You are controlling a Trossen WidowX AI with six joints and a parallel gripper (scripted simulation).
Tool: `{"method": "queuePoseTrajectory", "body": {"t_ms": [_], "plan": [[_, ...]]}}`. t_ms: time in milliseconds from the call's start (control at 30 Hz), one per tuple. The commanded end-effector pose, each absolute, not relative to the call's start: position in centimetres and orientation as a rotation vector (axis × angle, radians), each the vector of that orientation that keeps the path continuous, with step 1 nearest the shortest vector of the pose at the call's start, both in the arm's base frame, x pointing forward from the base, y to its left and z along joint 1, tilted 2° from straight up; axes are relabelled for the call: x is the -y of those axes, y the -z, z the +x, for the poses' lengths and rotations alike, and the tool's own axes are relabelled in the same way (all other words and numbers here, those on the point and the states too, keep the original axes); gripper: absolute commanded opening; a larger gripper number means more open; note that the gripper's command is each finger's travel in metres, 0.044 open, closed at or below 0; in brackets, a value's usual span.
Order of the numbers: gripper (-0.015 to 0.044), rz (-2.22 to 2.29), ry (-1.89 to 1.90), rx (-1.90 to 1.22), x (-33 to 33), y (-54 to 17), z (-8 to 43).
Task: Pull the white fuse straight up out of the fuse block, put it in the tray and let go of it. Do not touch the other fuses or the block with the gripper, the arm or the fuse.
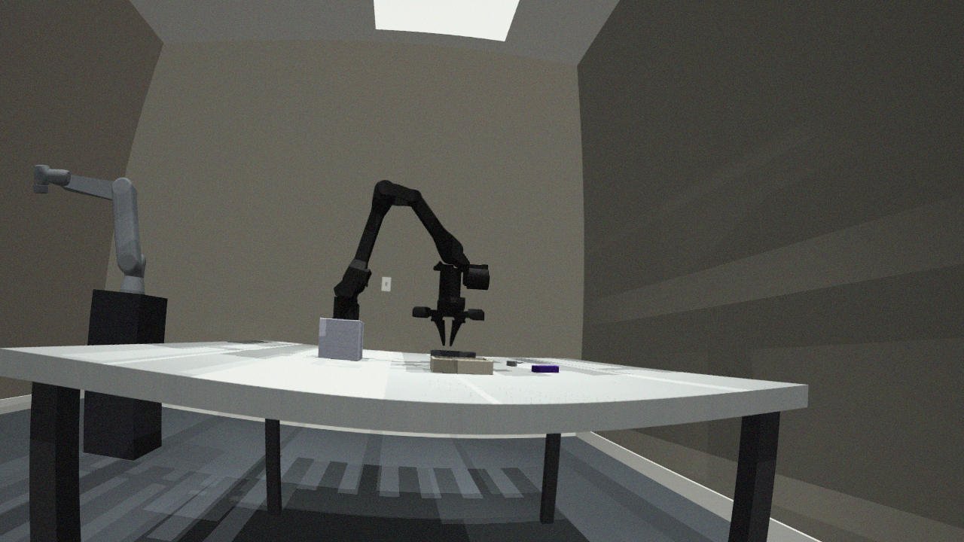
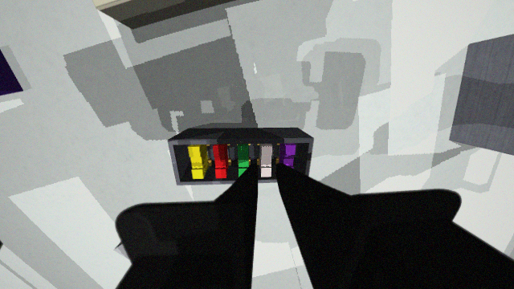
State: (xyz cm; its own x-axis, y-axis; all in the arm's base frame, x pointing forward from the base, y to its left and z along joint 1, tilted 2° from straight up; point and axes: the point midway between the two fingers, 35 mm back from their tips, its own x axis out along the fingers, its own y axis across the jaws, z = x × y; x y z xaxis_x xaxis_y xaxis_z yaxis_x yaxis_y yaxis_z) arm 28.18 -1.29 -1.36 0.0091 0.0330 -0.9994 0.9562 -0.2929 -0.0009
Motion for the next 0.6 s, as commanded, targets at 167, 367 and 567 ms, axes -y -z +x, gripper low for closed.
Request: {"method": "queuePoseTrajectory", "body": {"t_ms": [167,367,567], "plan": [[0.0072,1.456,1.41,-1.075,1.1,2.3,28.0],[0.0072,1.456,1.41,-1.075,1.1,2.4,28.0],[0.0072,1.456,1.41,-1.075,1.1,2.8,28.0]]}}
